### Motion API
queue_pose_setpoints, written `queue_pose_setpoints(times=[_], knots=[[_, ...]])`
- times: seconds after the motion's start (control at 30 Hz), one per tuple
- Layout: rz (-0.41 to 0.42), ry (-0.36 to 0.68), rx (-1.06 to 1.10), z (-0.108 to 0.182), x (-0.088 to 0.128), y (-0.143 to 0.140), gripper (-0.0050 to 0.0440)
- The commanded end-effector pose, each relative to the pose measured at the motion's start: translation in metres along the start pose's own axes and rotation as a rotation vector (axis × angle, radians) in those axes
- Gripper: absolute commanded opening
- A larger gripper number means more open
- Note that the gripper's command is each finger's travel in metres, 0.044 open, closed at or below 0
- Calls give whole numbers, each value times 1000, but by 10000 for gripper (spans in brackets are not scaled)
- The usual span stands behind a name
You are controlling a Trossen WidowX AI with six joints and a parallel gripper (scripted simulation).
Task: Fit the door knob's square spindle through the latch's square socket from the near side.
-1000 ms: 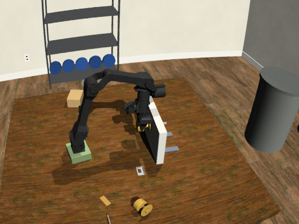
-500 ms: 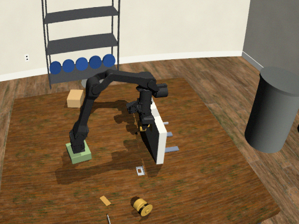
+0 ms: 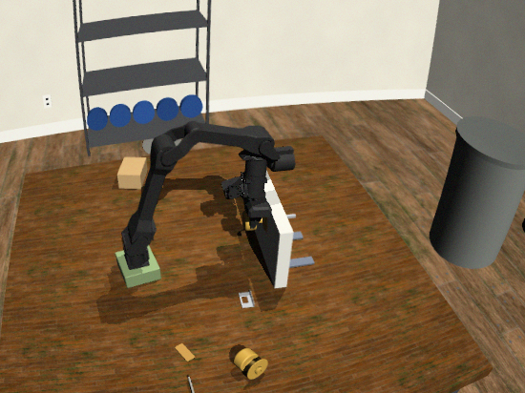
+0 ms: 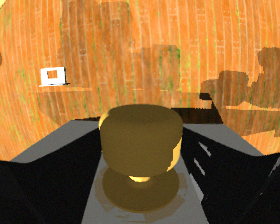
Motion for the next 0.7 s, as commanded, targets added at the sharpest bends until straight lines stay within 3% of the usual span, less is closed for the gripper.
queue_pose_setpoints(times=[0.0, 0.13, 0.67], knots=[[0, 1, 0, 0, 0, 0, 360], [0, 1, 0, 0, 0, 0, 440], [0, 1, 0, -5, 0, 1, 440]])
Point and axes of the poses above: the point midway between the two fingers, 35 mm back from their tips, its own x axis back along the fingers, its own y axis across the jaws, z = x × y, the point moved 2 cm from there along x, back along the fingers, and after that the axes turned 7 degrees about -x, right-handed, at the moved point
